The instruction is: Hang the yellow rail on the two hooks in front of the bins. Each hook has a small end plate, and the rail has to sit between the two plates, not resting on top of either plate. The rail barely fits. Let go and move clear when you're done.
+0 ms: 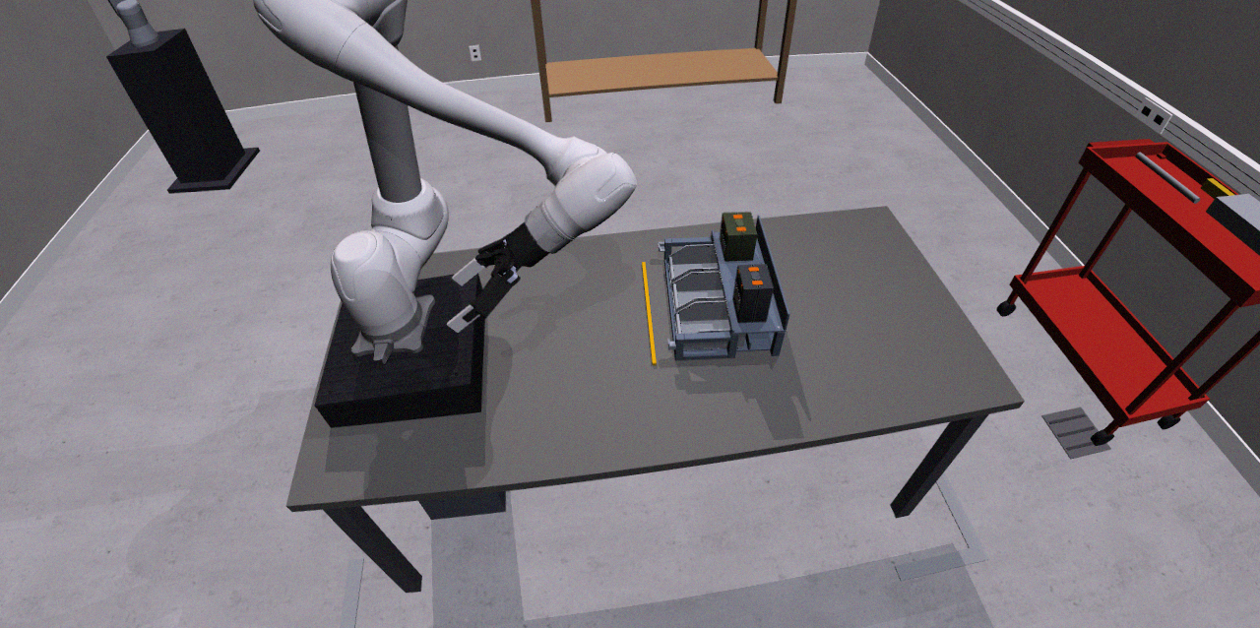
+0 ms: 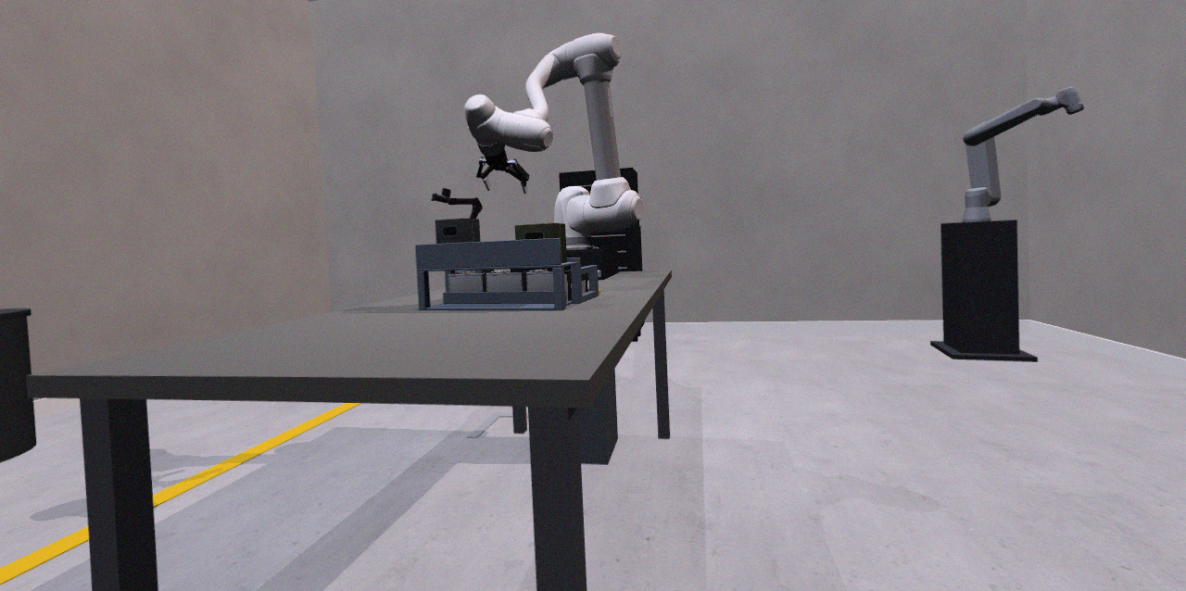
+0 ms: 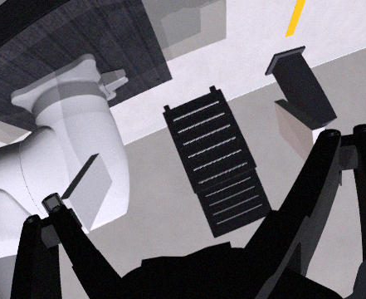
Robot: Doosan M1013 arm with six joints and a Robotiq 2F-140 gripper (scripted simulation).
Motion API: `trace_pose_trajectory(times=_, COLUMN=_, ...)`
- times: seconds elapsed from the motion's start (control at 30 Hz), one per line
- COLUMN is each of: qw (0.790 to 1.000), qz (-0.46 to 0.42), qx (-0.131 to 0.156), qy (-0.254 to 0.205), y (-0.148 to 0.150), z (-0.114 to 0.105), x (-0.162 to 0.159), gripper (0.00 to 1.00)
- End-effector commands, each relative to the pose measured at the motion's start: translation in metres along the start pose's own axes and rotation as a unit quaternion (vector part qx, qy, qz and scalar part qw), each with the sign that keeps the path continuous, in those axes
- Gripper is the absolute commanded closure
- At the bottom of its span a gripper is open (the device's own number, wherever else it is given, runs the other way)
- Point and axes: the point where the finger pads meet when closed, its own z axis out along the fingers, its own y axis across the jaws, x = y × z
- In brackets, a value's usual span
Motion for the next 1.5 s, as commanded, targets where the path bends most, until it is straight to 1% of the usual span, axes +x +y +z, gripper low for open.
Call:
trace_pose_trajectory(times=0.0, qw=0.999, qz=0.007, qx=0.005, qy=0.054, y=-0.005, z=-0.028, x=0.025, gripper=0.0)
trace_pose_trajectory(times=0.07, qw=0.996, qz=0.012, qx=0.009, qy=0.093, y=-0.009, z=-0.052, x=0.043, gripper=0.0)
trace_pose_trajectory(times=0.47, qw=0.996, qz=0.012, qx=0.009, qy=0.093, y=-0.009, z=-0.052, x=0.043, gripper=0.0)
trace_pose_trajectory(times=0.63, qw=0.981, qz=0.023, qx=0.023, qy=0.19, y=-0.022, z=-0.117, x=0.083, gripper=0.0)
trace_pose_trajectory(times=1.03, qw=0.981, qz=0.023, qx=0.023, qy=0.19, y=-0.022, z=-0.117, x=0.083, gripper=0.0)
trace_pose_trajectory(times=1.2, qw=0.957, qz=0.031, qx=0.04, qy=0.285, y=-0.04, z=-0.193, x=0.113, gripper=0.0)
trace_pose_trajectory(times=1.47, qw=0.957, qz=0.031, qx=0.04, qy=0.285, y=-0.04, z=-0.193, x=0.113, gripper=0.0)
